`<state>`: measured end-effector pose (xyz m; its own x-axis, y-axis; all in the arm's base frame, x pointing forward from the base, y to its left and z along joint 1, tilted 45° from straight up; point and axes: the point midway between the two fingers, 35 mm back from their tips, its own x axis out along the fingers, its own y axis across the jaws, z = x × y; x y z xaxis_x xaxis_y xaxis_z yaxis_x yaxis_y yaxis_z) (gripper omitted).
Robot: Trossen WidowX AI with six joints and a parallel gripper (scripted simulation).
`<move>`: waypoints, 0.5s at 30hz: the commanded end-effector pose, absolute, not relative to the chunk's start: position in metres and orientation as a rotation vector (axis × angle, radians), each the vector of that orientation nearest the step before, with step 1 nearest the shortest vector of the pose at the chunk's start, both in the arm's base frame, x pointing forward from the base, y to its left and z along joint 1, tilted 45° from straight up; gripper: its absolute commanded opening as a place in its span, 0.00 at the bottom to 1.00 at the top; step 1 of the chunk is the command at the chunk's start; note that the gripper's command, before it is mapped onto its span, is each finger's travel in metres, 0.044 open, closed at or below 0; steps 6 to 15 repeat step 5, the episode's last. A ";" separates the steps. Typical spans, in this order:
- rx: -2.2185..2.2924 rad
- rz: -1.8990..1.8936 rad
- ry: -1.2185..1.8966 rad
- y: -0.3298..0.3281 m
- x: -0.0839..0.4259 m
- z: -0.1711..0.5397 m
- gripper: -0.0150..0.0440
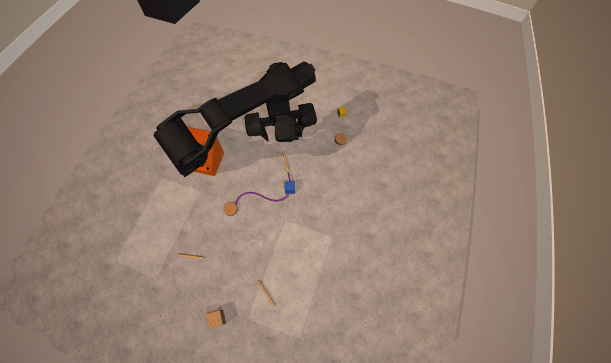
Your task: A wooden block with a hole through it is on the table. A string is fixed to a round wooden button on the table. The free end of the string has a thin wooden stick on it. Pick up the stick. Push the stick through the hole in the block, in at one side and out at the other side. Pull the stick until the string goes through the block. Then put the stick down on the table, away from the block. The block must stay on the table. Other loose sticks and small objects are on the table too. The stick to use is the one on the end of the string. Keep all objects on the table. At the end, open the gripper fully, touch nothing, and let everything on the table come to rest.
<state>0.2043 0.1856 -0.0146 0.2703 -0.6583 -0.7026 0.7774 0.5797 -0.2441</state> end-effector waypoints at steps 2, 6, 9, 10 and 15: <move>0.161 -0.972 0.861 0.186 0.204 -0.014 1.00; 0.161 -0.972 0.861 0.186 0.204 -0.014 1.00; 0.161 -0.972 0.861 0.186 0.204 -0.014 1.00; 0.161 -0.972 0.861 0.186 0.204 -0.014 1.00; 0.161 -0.972 0.861 0.186 0.204 -0.014 1.00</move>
